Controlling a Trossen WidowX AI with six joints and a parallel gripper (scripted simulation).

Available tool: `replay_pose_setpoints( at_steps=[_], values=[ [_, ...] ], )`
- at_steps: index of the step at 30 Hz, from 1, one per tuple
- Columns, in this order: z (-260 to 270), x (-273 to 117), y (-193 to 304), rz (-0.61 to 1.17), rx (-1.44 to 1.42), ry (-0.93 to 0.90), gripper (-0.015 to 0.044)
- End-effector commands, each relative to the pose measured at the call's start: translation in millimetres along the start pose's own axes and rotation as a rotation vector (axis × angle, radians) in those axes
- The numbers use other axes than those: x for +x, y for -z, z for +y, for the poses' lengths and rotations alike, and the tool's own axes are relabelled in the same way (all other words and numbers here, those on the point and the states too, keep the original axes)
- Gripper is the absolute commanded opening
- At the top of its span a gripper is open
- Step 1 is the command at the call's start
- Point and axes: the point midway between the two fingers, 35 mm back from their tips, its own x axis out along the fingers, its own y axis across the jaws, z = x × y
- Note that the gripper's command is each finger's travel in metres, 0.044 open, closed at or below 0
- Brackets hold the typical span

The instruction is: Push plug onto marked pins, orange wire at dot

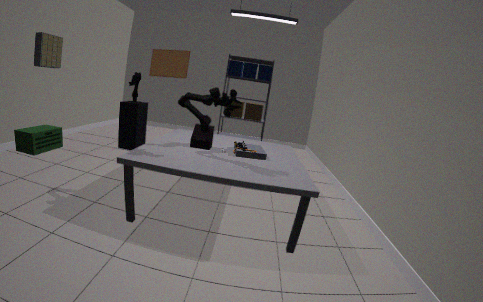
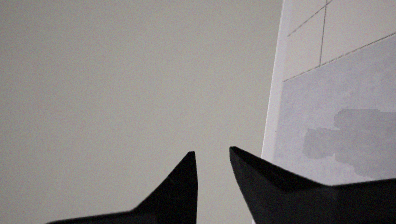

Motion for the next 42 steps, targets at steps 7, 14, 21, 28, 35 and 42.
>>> replay_pose_setpoints(
  at_steps=[7,14,21,28,35,42],
  values=[
    [0,10,39,0.094,-0.154,-0.042,0.0115],
    [1,15,69,0.16,-0.278,-0.082,0.0115],
    [2,16,101,0.225,-0.408,-0.134,0.0115],
    [0,19,126,0.287,-0.469,-0.153,0.0115],
    [-18,32,150,0.411,-0.333,-0.023,0.0115],
    [-40,43,178,0.525,-0.194,0.145,0.0115]
  ],
)
